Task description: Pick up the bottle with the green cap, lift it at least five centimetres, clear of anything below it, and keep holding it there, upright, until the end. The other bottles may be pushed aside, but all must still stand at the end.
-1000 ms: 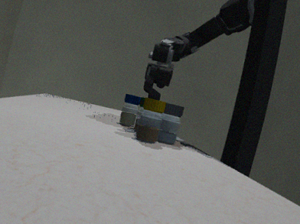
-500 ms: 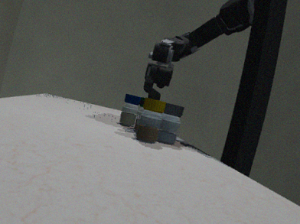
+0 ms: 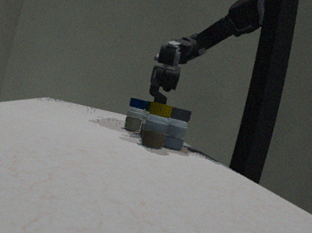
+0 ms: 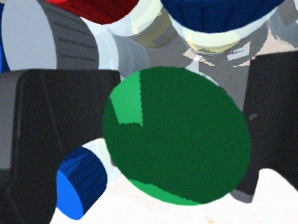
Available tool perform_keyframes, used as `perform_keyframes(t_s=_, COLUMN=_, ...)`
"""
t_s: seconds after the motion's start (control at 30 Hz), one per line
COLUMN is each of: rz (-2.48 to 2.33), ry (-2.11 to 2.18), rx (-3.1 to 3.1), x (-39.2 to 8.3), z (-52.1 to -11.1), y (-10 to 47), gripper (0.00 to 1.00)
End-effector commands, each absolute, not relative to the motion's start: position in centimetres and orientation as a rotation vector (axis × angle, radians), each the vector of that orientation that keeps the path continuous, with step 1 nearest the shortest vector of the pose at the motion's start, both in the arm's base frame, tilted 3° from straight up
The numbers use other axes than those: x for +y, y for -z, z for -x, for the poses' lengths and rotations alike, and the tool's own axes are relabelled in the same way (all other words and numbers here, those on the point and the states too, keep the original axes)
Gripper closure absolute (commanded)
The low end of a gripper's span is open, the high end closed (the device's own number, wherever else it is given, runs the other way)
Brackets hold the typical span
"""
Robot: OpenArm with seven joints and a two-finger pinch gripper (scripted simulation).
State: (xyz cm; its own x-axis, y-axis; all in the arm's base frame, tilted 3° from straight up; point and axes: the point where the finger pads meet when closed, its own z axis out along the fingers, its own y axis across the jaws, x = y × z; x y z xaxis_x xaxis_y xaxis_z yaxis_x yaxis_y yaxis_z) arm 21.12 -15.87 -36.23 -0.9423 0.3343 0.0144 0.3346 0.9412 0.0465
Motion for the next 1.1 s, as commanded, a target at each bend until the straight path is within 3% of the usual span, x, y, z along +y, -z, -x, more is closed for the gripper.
perform_keyframes(t_s=0.0, rz=0.533, ry=0.078, rx=-3.091, x=-15.9, z=-21.2, y=36.2, gripper=1.00)
perform_keyframes(t_s=1.07, rz=0.537, ry=0.080, rx=-3.098, x=-16.1, z=-21.3, y=31.4, gripper=1.00)
